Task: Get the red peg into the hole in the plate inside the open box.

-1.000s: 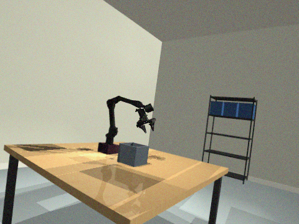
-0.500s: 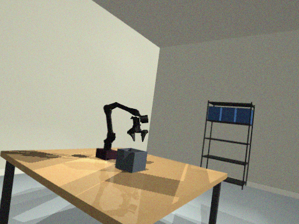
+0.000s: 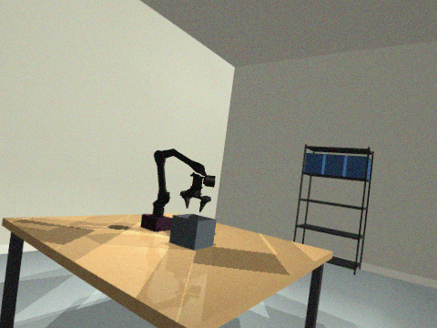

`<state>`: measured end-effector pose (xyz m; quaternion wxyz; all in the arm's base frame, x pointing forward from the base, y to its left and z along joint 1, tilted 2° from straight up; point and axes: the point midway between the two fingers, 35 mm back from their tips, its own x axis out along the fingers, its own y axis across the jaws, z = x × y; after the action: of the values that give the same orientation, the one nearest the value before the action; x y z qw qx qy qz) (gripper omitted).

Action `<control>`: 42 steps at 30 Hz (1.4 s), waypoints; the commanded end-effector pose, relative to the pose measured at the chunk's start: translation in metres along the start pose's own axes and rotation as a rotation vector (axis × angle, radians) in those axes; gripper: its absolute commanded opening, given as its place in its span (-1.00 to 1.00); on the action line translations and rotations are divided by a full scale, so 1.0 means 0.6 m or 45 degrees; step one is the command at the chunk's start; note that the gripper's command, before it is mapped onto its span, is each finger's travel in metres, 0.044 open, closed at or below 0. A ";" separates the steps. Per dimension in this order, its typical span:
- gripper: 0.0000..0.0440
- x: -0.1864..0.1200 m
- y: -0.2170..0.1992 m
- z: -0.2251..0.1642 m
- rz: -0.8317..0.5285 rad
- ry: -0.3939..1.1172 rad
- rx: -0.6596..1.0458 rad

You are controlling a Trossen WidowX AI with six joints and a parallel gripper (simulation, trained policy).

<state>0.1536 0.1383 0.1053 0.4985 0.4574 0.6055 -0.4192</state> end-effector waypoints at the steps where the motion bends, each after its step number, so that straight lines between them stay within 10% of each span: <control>1: 1.00 0.019 -0.012 0.009 -0.050 -0.043 -0.019; 27: 0.73 0.151 -0.010 0.052 -0.067 -0.200 -0.029; 42: -0.91 0.194 0.021 0.037 -0.024 -0.169 -0.088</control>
<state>0.1588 0.1325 -0.0108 0.5473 0.4057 0.5856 -0.4392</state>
